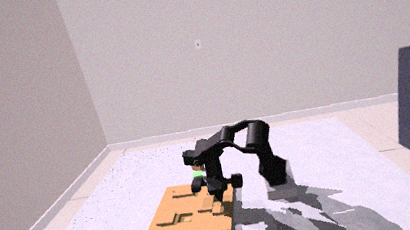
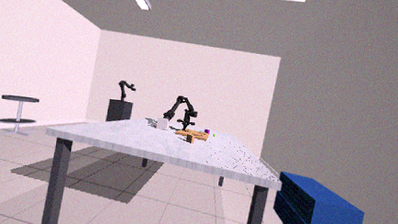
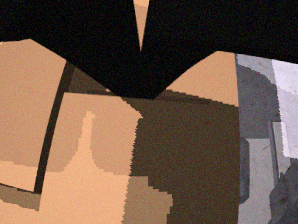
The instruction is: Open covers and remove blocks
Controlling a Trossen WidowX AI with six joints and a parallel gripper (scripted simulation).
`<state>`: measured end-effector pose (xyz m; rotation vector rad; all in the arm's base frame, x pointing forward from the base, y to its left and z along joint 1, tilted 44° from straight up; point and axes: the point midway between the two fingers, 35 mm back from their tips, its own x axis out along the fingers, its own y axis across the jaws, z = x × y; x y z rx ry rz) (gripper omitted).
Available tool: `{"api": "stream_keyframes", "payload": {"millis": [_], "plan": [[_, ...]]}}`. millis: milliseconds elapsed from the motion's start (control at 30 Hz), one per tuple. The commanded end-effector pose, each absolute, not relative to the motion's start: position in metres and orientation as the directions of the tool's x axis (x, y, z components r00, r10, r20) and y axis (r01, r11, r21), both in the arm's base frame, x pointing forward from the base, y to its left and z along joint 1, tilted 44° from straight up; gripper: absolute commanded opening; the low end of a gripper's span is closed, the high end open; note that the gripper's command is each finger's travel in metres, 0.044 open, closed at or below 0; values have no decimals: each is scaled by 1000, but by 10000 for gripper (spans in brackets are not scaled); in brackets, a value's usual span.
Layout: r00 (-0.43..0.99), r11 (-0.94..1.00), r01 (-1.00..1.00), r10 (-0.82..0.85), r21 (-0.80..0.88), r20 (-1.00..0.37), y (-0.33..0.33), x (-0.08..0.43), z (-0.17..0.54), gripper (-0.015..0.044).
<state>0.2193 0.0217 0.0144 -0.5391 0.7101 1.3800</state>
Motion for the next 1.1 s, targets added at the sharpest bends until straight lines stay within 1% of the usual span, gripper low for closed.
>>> {"api": "stream_keyframes", "payload": {"millis": [0,1067], "plan": [[48,129,-990,690,58,-723,26,221,19,0],[48,129,-990,691,58,-721,48,225,40,0]]}}
